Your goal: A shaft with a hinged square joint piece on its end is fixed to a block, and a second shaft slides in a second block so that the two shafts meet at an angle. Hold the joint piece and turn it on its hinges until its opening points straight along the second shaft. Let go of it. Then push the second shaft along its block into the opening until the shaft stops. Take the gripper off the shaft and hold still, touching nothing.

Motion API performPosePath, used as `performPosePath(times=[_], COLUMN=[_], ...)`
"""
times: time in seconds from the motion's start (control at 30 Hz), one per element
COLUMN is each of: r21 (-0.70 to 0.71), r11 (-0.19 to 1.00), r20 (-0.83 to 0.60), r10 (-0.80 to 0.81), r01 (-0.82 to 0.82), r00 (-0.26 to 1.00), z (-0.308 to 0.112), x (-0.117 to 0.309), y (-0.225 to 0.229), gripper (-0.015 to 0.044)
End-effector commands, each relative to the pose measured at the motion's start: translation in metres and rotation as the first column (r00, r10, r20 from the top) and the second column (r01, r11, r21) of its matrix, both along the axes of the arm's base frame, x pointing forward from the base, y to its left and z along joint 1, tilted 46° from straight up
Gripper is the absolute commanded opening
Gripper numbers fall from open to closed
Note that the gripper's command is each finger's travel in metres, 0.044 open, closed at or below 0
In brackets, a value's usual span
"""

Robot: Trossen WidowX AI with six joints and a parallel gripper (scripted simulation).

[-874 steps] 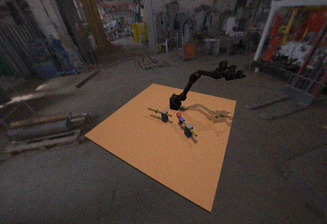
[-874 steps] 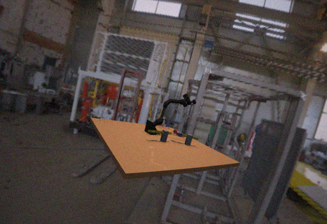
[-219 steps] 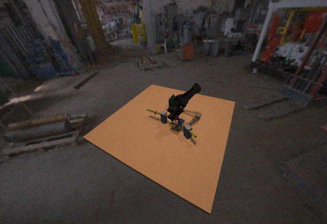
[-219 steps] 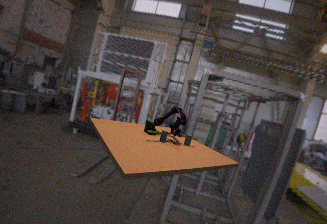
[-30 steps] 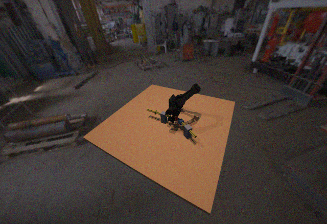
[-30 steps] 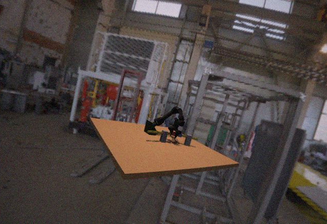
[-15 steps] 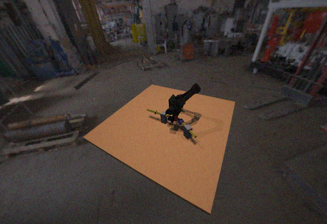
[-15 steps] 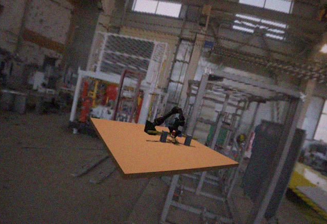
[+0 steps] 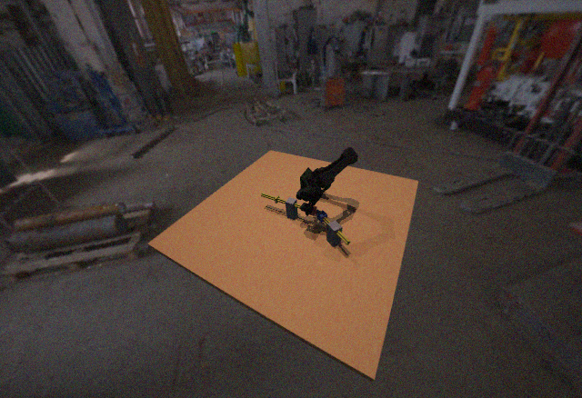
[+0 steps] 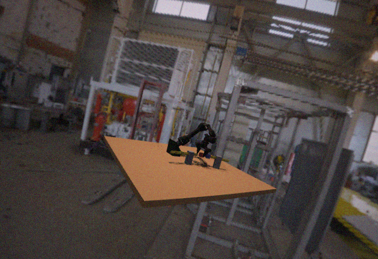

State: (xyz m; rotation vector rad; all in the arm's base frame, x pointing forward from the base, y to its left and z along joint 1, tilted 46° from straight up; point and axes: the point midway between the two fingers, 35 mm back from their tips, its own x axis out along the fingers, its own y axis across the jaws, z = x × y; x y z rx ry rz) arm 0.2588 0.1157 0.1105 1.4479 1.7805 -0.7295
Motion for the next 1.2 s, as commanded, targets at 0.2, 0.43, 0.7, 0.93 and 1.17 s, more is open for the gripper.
performPosePath(times=[0.2,0.43,0.7,0.93,1.17], r21=[0.031,0.015,-0.047,-0.138,-0.177], r11=[0.973,0.920,0.832,0.738,0.702], r20=[0.222,0.378,0.541,0.656,0.688], r10=[0.217,0.358,0.487,0.568,0.589], r01=[-0.229,-0.392,-0.553,-0.661,-0.690], r00=[0.950,0.854,0.686,0.497,0.423], z=[0.026,0.043,0.063,0.081,0.087], x=[0.011,0.014,0.016,0.014,0.013], y=[-0.027,-0.047,-0.069,-0.088,-0.095], gripper=[0.0440,0.0440,0.0440,0.0440,0.0440])
